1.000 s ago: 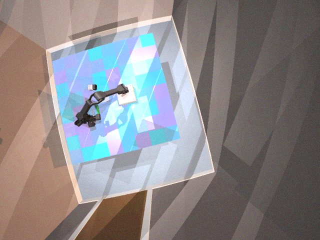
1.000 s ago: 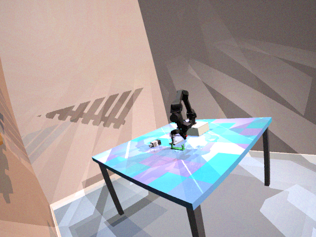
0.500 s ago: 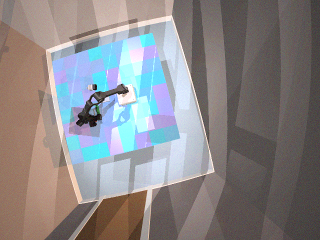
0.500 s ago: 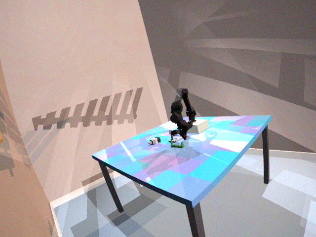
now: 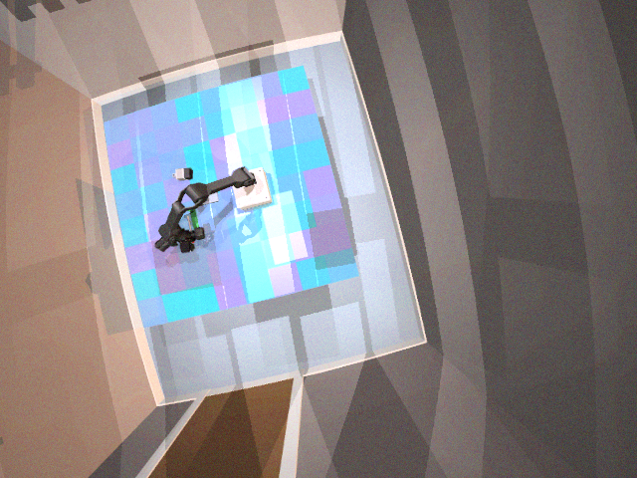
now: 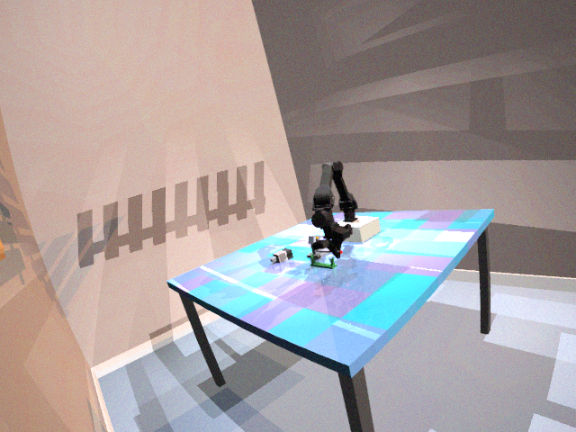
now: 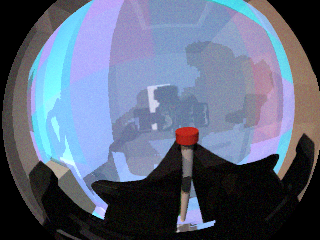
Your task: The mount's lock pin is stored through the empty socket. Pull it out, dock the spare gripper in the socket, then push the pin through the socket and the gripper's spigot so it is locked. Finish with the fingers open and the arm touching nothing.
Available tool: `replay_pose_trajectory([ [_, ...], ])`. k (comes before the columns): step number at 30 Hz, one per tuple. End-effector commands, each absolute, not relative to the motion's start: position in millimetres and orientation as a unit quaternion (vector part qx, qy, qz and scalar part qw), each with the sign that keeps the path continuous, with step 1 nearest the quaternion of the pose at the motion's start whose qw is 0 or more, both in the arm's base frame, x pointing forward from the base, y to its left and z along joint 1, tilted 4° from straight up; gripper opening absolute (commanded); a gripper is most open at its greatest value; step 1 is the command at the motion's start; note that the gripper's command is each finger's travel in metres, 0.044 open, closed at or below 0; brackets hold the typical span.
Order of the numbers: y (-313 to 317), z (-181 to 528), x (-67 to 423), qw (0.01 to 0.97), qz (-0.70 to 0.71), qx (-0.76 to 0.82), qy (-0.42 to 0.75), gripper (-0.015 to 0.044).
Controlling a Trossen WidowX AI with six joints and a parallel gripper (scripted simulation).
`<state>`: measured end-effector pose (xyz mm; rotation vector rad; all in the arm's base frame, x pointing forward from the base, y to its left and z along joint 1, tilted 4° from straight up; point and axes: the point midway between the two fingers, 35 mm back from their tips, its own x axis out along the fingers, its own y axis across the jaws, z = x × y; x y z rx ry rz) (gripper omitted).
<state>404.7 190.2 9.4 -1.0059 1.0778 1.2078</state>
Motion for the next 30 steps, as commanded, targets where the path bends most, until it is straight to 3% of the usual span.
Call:
replay_pose_trajectory([
  [1, 190.4, 0.4, 404.1, 0.580, 0.515, -0.428, 0.463, 0.0000],
  [30, 191.5, -14.5, 404.2, 0.584, 0.514, -0.429, 0.459, 0.0000],
])
